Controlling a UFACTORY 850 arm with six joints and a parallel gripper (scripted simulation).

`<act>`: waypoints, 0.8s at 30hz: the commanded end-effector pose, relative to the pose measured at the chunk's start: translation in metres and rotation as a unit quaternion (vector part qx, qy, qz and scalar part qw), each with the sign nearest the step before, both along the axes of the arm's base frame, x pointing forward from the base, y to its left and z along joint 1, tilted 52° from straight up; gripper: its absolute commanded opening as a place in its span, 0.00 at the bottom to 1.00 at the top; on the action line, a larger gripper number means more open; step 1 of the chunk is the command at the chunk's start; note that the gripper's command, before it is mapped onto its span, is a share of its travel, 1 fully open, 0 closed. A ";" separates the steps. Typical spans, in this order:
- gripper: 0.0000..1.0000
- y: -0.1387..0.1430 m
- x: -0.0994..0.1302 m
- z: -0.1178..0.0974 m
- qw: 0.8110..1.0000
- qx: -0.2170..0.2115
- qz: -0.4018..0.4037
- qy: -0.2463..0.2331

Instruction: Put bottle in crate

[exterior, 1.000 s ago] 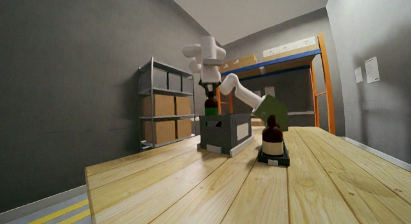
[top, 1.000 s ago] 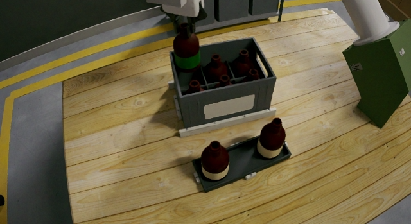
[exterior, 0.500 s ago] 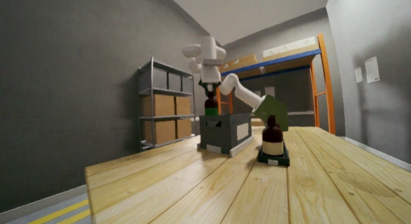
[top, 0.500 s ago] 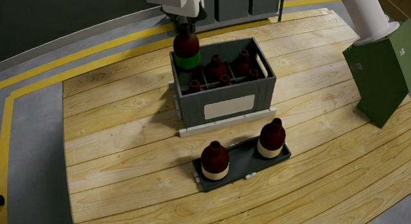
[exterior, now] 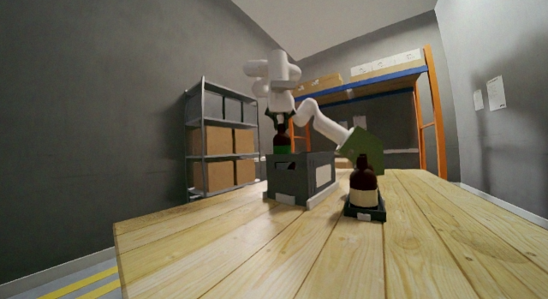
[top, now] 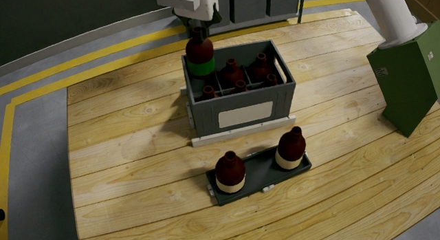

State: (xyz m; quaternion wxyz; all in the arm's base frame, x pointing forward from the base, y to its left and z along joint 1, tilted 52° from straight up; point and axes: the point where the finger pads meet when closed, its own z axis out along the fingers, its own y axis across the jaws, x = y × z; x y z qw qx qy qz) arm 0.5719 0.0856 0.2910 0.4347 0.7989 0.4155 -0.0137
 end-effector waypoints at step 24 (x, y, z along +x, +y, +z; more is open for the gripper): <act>0.00 -0.019 0.010 -0.017 1.000 0.000 0.000 -0.001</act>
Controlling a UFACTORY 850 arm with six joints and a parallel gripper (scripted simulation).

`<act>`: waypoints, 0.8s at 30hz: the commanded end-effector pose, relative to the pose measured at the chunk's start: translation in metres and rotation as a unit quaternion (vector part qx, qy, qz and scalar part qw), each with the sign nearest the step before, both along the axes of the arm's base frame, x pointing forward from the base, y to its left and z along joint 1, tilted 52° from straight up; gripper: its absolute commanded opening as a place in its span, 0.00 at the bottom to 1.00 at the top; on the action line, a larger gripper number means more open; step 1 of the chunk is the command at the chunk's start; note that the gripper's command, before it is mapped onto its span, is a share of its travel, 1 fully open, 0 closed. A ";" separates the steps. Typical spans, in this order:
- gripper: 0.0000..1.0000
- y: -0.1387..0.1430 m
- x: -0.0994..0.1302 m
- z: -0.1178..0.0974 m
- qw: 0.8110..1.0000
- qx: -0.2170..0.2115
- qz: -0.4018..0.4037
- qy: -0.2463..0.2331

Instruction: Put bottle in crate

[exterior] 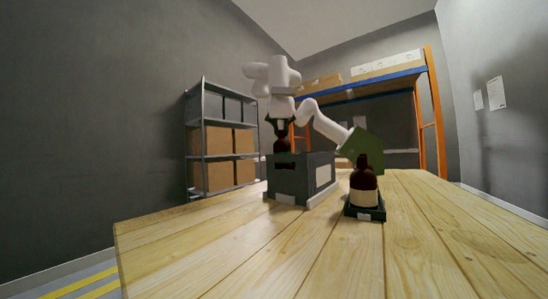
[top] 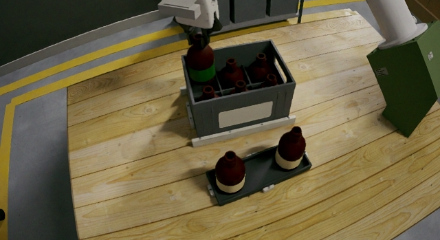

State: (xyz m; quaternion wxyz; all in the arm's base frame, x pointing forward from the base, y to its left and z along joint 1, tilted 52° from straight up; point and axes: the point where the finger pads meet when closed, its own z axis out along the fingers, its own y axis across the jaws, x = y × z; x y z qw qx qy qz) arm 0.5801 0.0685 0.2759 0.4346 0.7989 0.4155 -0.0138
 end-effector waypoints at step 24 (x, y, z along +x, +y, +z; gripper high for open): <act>0.00 -0.006 0.003 -0.005 1.000 0.000 0.000 -0.001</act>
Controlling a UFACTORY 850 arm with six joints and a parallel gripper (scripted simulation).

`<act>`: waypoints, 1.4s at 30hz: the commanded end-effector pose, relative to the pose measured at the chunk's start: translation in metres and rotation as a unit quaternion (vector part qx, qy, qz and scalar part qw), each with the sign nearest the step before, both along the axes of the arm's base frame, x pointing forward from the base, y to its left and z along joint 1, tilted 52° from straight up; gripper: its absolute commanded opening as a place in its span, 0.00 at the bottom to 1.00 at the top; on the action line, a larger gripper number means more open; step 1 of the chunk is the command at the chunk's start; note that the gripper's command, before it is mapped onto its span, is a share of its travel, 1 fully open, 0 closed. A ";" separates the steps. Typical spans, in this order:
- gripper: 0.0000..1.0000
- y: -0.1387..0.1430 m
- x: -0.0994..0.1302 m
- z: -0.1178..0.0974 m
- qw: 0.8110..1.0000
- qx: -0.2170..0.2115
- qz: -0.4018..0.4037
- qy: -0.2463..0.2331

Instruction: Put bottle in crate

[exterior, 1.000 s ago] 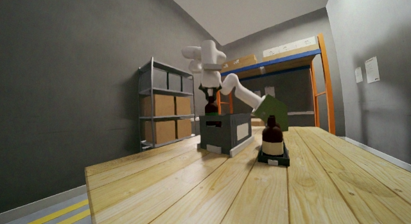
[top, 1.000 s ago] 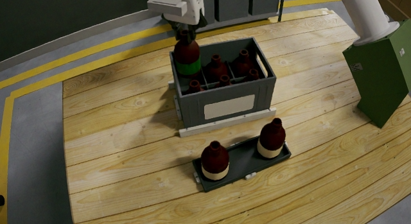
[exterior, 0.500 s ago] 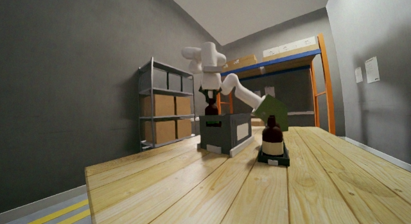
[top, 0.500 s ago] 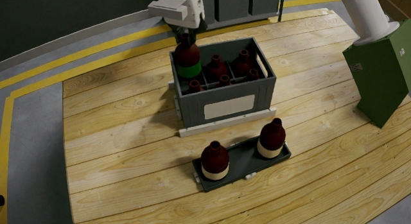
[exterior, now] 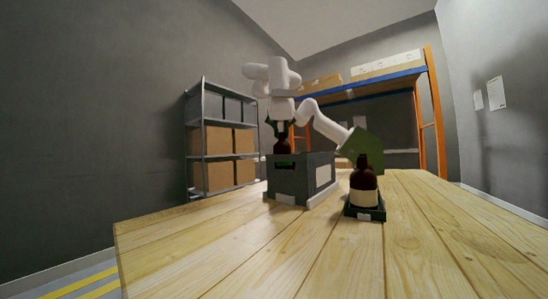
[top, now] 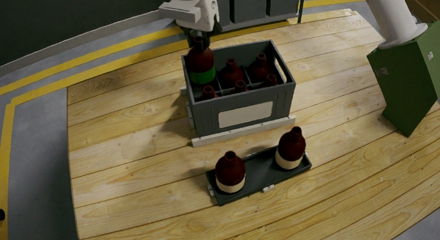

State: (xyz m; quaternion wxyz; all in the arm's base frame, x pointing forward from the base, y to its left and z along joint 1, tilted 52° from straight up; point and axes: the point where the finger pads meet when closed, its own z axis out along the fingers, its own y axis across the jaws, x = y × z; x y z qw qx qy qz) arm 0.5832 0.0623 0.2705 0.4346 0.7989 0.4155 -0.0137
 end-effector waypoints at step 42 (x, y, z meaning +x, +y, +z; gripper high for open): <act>0.00 -0.015 0.008 -0.013 1.000 0.000 0.000 -0.001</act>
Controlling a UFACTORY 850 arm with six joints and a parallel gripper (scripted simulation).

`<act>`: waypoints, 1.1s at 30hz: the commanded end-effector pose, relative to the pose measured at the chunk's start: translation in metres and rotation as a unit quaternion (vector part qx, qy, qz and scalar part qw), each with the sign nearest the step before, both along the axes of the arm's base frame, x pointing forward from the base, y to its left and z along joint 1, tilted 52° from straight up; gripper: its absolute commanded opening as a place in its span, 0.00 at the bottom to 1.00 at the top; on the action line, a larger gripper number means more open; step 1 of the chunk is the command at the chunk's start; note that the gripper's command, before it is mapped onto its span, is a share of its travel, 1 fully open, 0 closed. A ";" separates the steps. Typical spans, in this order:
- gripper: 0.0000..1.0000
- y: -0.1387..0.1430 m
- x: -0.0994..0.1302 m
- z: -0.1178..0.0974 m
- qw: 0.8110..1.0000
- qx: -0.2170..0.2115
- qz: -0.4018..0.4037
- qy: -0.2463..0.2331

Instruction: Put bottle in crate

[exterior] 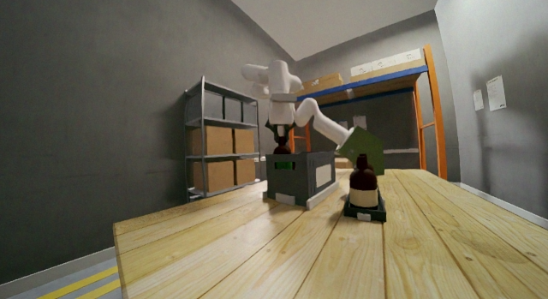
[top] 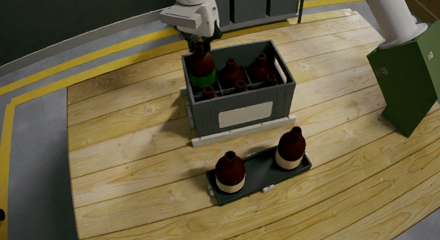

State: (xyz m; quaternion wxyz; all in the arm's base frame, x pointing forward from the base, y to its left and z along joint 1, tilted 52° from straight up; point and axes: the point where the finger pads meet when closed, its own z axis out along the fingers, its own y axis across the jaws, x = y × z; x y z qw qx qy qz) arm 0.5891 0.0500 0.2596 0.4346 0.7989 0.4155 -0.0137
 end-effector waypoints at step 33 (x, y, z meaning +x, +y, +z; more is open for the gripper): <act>0.00 -0.015 0.008 -0.013 1.000 0.000 0.000 -0.001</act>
